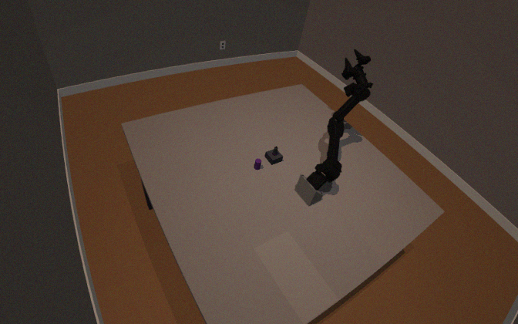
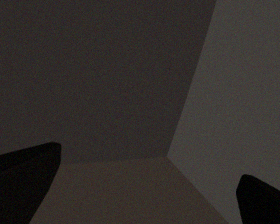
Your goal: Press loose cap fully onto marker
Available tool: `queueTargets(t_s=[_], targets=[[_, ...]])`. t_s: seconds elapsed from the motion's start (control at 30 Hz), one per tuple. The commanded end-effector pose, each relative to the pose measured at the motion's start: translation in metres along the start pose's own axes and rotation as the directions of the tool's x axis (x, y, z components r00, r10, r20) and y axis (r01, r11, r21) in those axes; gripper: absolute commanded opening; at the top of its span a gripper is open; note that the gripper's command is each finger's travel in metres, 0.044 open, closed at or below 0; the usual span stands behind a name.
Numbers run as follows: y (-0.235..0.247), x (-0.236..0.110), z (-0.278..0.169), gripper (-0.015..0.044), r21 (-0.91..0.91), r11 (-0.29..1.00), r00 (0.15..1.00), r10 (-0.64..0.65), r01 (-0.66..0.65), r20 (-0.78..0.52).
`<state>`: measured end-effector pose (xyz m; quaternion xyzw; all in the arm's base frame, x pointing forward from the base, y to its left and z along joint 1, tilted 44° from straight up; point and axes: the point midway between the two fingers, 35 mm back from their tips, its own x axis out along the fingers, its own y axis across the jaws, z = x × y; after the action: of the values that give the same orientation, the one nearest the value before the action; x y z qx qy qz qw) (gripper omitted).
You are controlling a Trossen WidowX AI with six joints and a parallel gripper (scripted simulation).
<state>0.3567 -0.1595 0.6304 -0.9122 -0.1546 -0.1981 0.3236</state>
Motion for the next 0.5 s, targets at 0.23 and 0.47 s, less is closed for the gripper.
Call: queueTargets(t_s=[0.23, 0.47], targets=[[-0.083, -0.044, -0.05, 0.0253, -0.241, 0.968, 0.984, -0.111, 0.074, -0.142], [-0.175, -0.087, -0.06, 0.0253, -0.511, 0.847, 0.945, -0.271, 0.144, -0.184]])
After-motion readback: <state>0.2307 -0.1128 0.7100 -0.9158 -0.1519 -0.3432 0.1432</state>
